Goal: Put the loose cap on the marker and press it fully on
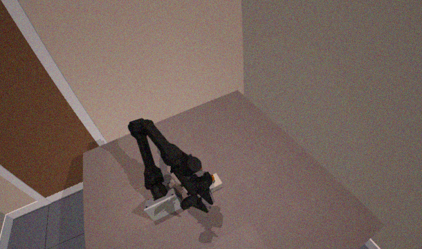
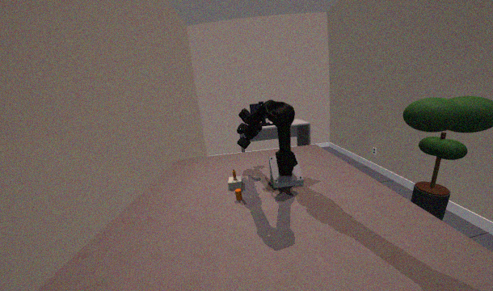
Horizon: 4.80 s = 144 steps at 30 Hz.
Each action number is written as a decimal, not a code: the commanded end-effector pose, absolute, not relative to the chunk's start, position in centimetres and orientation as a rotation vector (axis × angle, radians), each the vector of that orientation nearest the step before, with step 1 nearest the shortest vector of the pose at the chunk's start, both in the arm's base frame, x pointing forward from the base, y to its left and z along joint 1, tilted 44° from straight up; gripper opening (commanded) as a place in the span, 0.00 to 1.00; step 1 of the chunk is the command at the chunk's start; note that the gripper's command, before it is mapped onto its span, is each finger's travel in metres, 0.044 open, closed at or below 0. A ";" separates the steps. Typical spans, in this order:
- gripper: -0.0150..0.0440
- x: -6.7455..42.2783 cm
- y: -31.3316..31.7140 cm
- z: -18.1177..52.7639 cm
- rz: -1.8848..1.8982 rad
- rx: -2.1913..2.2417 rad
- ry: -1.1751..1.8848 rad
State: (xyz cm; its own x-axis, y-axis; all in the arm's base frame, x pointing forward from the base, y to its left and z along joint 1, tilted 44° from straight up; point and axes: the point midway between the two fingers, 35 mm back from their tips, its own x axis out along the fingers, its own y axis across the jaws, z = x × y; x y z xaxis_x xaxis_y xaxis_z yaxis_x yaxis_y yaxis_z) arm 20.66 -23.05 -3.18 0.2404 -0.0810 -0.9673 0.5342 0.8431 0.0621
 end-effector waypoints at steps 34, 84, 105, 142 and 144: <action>0.66 24.9 8.0 10.6 1.420 -0.399 0.865; 0.44 24.2 12.6 5.7 1.421 -0.397 0.862; 0.25 24.7 10.1 8.1 1.419 -0.401 0.865; 0.25 28.2 0.4 7.0 1.401 -0.417 0.882; 0.25 28.3 -0.3 6.7 1.402 -0.416 0.882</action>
